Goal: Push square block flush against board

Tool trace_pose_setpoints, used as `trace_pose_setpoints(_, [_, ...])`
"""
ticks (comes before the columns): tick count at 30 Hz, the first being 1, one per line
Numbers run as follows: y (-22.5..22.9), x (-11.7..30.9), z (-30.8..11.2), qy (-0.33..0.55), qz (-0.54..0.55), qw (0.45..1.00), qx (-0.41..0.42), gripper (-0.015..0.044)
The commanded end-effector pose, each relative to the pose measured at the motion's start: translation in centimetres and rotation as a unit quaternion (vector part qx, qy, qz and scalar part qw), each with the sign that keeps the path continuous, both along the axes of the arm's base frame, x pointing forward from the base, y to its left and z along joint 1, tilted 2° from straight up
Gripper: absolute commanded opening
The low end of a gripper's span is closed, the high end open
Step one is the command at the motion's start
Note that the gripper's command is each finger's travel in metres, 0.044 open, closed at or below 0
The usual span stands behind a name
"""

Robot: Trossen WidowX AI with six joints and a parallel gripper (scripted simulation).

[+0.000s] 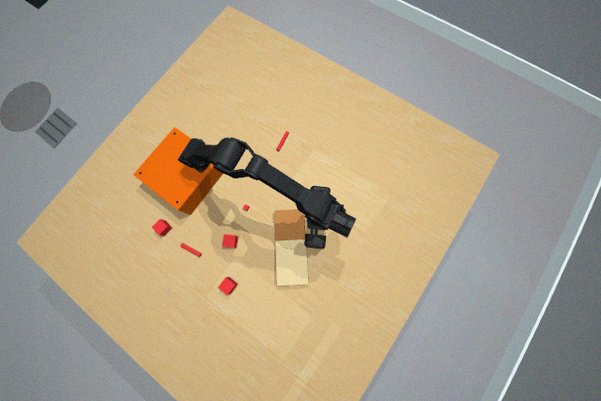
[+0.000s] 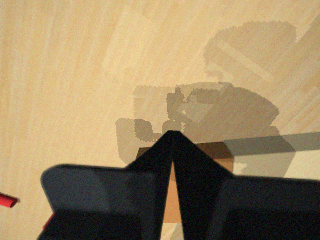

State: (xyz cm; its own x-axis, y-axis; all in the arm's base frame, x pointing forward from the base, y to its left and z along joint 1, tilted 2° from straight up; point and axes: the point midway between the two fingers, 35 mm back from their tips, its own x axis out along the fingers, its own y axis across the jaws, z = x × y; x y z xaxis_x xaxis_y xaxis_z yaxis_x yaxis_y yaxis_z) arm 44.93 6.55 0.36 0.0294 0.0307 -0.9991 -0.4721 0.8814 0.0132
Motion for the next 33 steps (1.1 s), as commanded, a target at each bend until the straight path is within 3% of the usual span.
trace_pose_setpoints(1, [0.1, -0.8, 0.5, -0.003, -0.064, 0.998, 0.003, 0.0000])
trace_pose_setpoints(17, [0.3, -5.2, 0.3, 0.008, -0.322, 0.947, 0.008, 0.0000])
trace_pose_setpoints(33, [0.2, -10.2, 0.0, 0.020, -0.562, 0.827, 0.014, 0.0000])
